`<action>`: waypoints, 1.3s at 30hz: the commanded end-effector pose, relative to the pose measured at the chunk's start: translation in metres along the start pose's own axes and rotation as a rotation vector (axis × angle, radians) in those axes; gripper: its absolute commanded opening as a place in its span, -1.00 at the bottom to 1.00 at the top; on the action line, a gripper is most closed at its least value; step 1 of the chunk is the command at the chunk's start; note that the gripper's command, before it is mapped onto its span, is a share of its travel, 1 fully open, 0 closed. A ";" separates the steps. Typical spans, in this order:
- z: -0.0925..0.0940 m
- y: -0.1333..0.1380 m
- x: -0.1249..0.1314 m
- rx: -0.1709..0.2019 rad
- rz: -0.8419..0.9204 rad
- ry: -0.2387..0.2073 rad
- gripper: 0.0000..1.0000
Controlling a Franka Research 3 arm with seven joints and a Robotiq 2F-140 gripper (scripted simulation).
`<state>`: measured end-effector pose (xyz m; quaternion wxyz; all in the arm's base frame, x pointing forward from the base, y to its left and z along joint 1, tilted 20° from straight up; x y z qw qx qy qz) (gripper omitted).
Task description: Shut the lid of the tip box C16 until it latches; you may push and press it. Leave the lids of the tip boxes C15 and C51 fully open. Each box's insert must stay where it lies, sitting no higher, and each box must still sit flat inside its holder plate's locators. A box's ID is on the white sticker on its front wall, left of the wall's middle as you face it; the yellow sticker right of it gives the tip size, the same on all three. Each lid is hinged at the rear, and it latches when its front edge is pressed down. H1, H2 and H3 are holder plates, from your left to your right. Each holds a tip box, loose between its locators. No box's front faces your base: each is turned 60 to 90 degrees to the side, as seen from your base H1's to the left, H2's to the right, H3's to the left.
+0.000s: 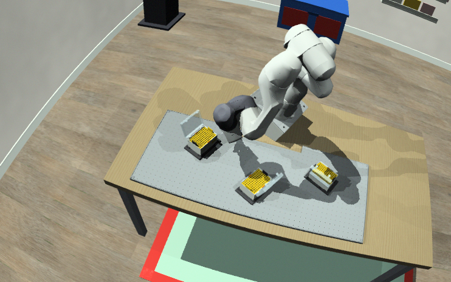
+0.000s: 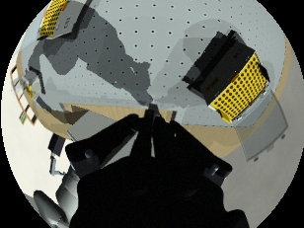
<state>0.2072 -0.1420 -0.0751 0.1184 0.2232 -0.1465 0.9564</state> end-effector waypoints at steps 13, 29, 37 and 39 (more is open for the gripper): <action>0.000 0.000 -0.001 0.000 0.006 0.001 -1.00; 0.008 0.001 0.004 0.000 0.006 0.001 -1.00; 0.034 0.005 0.019 0.000 0.006 0.001 -1.00; 0.043 0.006 0.024 0.000 0.006 0.001 -1.00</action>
Point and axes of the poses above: the point where the finger pads meet when closed, its own z axis back along the fingers, its own y axis across the jaws, x = y × z, the point moved 3 cm from there along z, back along the fingers, and after that the axes turned 14 degrees about -z, right-handed, at the moved point
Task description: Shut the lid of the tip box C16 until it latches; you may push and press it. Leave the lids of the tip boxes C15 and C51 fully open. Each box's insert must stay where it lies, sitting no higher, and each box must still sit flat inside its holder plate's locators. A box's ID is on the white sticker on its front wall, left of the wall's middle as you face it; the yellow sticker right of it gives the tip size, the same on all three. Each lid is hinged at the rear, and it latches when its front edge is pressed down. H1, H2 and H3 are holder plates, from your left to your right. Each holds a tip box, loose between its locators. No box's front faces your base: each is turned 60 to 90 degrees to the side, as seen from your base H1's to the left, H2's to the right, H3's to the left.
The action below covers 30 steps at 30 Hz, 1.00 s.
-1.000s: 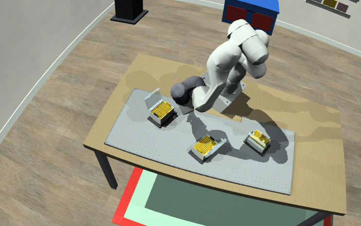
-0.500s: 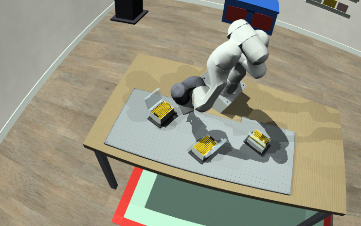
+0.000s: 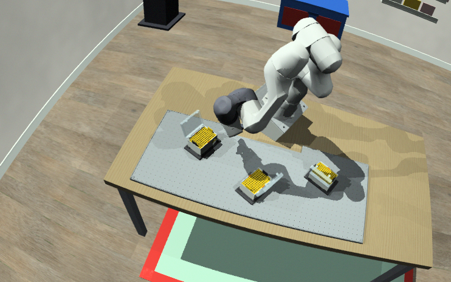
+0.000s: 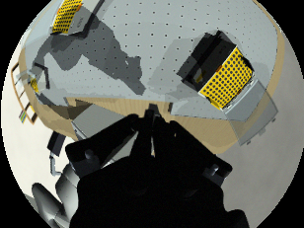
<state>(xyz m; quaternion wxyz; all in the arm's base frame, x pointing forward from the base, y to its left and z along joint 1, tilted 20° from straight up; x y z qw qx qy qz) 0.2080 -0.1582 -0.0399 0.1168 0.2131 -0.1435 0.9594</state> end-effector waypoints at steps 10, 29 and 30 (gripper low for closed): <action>0.051 0.006 0.034 -0.005 0.001 -0.020 -1.00; 0.112 0.015 0.067 -0.005 0.001 -0.020 -1.00; 0.112 0.015 0.067 -0.005 0.001 -0.020 -1.00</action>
Point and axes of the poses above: the point where the finger pads meet when closed, its own z axis back along the fingers, its own y axis across the jaws, x = y × z, the point moved 3 cm from there along z, back along the fingers, and after that the axes turned 14 degrees about -z, right-handed, at the moved point
